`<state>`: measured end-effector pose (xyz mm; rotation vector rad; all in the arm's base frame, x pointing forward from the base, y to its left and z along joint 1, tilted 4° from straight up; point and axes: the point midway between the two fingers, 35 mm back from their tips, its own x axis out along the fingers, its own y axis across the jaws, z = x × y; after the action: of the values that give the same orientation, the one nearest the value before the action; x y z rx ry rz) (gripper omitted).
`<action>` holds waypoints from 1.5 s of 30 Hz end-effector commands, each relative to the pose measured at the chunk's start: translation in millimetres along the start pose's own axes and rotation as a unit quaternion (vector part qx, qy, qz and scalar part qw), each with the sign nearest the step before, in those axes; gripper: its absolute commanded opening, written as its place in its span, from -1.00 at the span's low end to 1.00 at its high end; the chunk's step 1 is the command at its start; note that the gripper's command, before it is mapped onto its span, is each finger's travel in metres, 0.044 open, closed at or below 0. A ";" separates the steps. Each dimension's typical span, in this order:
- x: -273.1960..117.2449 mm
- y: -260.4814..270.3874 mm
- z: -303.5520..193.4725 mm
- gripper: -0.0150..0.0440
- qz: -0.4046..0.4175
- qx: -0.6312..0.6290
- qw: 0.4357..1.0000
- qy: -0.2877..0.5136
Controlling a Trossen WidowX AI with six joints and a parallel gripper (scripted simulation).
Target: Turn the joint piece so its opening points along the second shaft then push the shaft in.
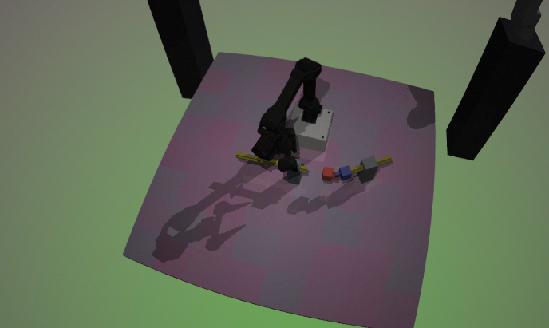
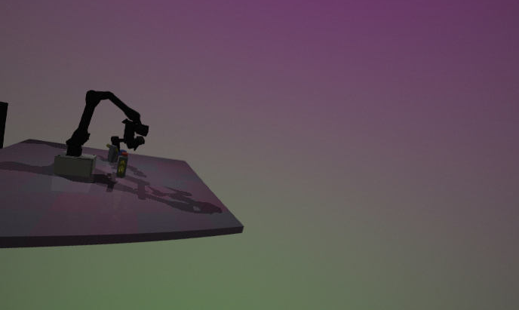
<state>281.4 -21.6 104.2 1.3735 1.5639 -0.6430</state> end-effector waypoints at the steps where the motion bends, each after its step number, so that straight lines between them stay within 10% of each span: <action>1: -8.4 0.5 16.6 1.00 -0.002 -0.059 0.998 -0.025; 45: -83.7 -59.8 160.8 1.00 -0.186 -0.565 0.795 -0.117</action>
<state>266.6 -208.3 95.8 0.0781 1.5636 0.0172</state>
